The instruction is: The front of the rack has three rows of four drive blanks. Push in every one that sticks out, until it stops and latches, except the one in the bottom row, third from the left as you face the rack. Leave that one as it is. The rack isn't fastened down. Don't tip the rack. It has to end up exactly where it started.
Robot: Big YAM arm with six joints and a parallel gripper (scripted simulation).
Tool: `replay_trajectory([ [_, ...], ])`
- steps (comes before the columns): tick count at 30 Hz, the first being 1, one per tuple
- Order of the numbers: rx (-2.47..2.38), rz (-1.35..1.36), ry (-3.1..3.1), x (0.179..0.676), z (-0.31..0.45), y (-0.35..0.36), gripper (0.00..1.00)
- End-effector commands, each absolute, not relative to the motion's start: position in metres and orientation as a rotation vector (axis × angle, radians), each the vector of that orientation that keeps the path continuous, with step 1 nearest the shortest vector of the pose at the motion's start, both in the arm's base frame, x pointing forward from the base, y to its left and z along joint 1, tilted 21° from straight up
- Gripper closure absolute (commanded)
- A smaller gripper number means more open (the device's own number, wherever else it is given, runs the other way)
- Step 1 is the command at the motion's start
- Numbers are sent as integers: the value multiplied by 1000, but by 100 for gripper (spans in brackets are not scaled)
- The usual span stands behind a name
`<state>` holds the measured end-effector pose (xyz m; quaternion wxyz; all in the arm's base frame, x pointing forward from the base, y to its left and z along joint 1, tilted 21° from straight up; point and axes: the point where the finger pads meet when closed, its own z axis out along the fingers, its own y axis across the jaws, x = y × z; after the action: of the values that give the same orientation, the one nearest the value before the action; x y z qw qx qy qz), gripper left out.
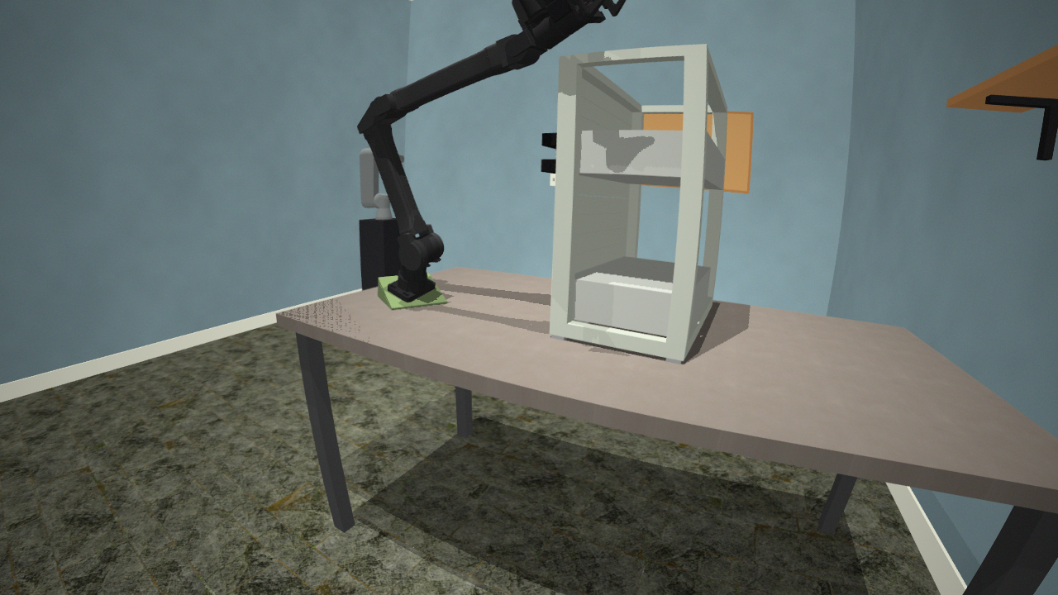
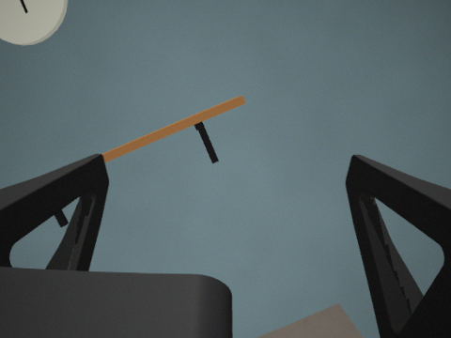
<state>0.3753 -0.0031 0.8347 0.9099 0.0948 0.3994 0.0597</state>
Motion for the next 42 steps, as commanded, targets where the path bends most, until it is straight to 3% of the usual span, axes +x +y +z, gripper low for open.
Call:
replay_trajectory([
  [1, 138, 173, 738, 342, 850, 29, 0],
  [7, 72, 290, 667, 312, 847, 74, 0],
  [12, 43, 310, 726, 325, 824, 102, 0],
  [17, -67, 374, 723, 301, 810, 145, 0],
  [19, -89, 457, 748, 317, 789, 177, 0],
  [22, -36, 561, 671, 296, 821, 187, 0],
  [25, -143, 585, 754, 304, 776, 236, 0],
  [28, -149, 598, 743, 295, 778, 240, 0],
  [30, -121, 638, 642, 251, 822, 219, 0],
  [36, -252, 730, 852, 262, 737, 308, 0],
  [38, -264, 835, 832, 238, 747, 313, 0],
  [39, -233, 891, 759, 213, 787, 293, 0],
  [40, -305, 882, 861, 230, 730, 338, 0],
  [42, -358, 903, 913, 225, 698, 367, 0],
])
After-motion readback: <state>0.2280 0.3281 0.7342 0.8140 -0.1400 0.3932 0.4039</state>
